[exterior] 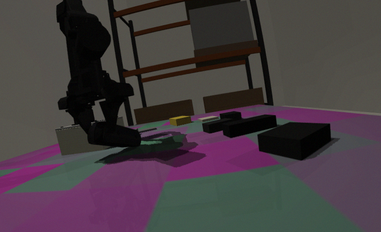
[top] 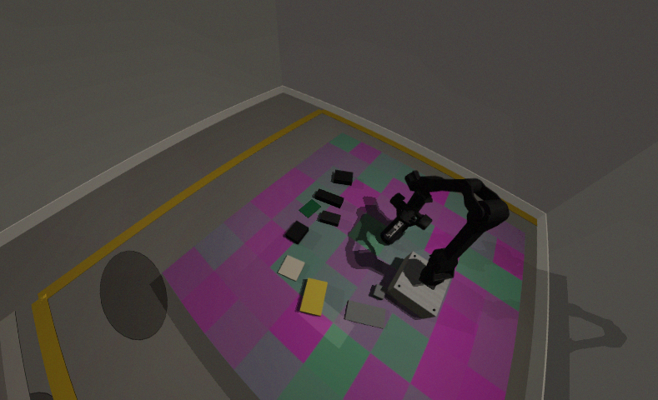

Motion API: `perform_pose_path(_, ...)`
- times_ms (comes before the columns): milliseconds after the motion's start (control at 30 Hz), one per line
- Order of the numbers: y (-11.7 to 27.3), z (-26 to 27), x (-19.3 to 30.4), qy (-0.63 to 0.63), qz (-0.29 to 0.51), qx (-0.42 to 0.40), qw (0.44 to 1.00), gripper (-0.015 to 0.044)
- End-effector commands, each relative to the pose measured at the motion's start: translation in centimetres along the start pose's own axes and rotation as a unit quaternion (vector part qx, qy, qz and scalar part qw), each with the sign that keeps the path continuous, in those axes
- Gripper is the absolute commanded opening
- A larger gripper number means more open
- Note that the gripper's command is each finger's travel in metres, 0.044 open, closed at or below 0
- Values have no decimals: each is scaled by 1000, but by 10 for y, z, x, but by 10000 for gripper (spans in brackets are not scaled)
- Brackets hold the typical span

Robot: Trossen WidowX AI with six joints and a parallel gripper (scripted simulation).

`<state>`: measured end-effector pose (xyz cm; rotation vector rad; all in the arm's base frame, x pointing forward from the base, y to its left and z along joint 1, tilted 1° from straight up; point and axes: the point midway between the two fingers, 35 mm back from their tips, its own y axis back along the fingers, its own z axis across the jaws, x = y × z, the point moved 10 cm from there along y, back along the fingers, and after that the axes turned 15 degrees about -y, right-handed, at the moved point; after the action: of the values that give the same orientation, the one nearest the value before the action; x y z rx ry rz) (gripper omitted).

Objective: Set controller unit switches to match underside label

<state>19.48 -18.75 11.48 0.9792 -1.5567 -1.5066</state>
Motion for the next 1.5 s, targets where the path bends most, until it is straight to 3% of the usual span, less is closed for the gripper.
perform_pose_path(0, 4, 0, -3, 0, -2, 1, 1000, 336)
perform_pose_path(1467, 30, 7, -27, 0, -3, 1, 1000, 336)
